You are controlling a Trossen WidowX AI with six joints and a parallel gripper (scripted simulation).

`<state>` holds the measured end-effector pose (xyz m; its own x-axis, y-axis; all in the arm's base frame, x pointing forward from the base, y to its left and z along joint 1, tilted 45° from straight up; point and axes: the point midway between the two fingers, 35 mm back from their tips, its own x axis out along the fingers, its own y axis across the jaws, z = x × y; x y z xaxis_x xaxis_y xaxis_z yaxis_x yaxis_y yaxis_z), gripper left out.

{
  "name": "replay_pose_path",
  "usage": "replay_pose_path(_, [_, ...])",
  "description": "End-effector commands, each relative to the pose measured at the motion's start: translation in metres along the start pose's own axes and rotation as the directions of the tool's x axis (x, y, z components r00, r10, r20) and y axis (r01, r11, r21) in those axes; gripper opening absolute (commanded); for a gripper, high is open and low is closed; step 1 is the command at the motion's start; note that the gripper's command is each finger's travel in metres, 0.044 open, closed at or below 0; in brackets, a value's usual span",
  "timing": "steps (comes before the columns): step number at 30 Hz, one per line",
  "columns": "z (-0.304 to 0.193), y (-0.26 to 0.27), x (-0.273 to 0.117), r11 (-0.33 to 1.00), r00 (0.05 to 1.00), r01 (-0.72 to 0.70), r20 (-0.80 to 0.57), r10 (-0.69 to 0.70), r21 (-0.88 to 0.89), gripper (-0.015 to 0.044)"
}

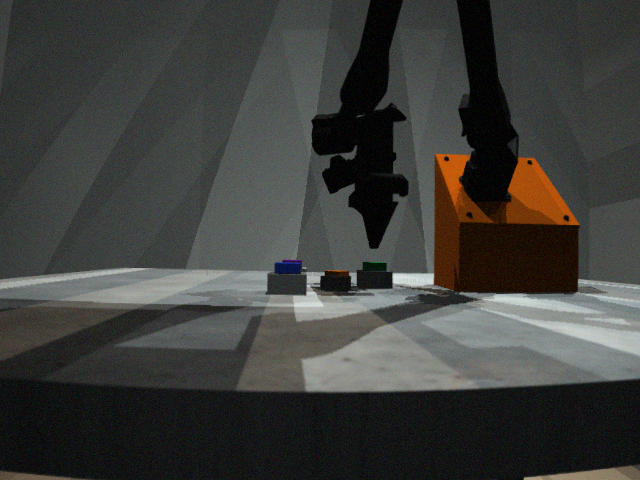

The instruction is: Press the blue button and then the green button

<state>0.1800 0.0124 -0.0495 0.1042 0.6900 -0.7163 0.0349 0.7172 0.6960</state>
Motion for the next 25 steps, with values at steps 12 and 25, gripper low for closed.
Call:
replay_pose_path(12, [0.076, 0.167, -0.053, 1.000, 1.000, 0.019, 0.004, -0.019, -0.007, 0.0387])
replay_pose_path(25, [0.067, 0.221, -0.068, 1.000, 1.000, -0.008, 0.001, 0.008, -0.008, 0.0400])
